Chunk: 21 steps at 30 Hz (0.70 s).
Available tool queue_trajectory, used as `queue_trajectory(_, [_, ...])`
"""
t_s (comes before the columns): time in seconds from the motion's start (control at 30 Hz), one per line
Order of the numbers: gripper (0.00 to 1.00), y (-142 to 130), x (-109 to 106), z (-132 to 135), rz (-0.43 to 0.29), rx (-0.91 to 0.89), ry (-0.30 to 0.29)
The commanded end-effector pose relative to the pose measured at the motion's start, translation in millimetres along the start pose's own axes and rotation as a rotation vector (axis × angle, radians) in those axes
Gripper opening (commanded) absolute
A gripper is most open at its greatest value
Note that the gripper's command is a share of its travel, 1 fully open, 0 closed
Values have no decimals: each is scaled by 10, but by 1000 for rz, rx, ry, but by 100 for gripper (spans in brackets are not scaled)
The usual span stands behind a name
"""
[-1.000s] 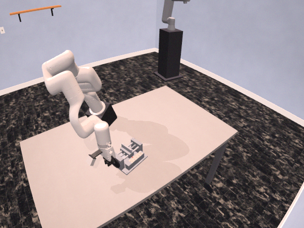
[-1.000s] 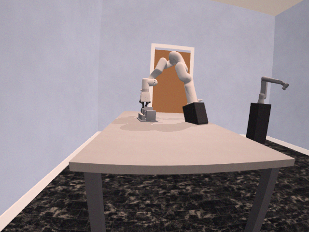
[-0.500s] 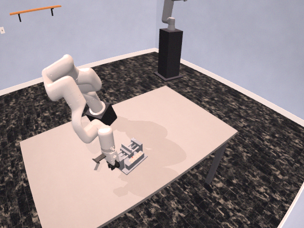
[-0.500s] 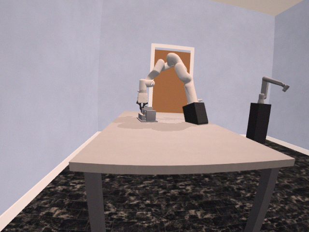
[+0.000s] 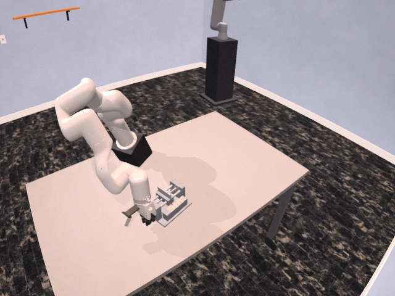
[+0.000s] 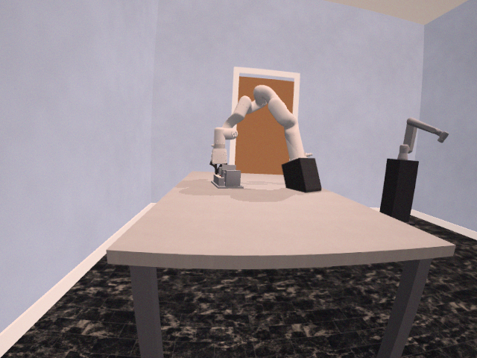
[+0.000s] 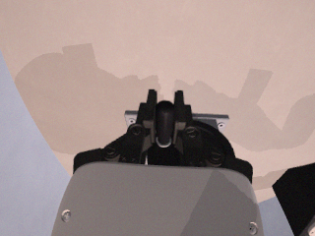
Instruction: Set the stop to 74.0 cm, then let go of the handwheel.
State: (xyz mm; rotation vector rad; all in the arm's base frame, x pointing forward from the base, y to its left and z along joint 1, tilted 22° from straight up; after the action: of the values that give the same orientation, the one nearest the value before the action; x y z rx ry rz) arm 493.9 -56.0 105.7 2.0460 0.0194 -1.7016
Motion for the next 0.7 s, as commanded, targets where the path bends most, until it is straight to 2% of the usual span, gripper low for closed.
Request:
queue_trajectory(0.0, [6,1,29,18,2,0,0])
queue_trajectory(0.3, [6,9,180,255,2,0,0])
queue_trajectory(0.67, [6,17,118,483,2,0,0])
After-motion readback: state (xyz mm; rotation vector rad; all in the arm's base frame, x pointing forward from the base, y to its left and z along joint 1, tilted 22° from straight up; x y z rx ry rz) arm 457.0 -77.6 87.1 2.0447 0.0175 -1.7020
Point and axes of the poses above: the point where the finger pads meet when closed, its own x axis out along the fingers, its own z axis across the jaws, y = z × x, the point moved 7 cm from there along -x, back along the fingers, and after that the axes turned 2 degrees about x, right-handed, at the moved point
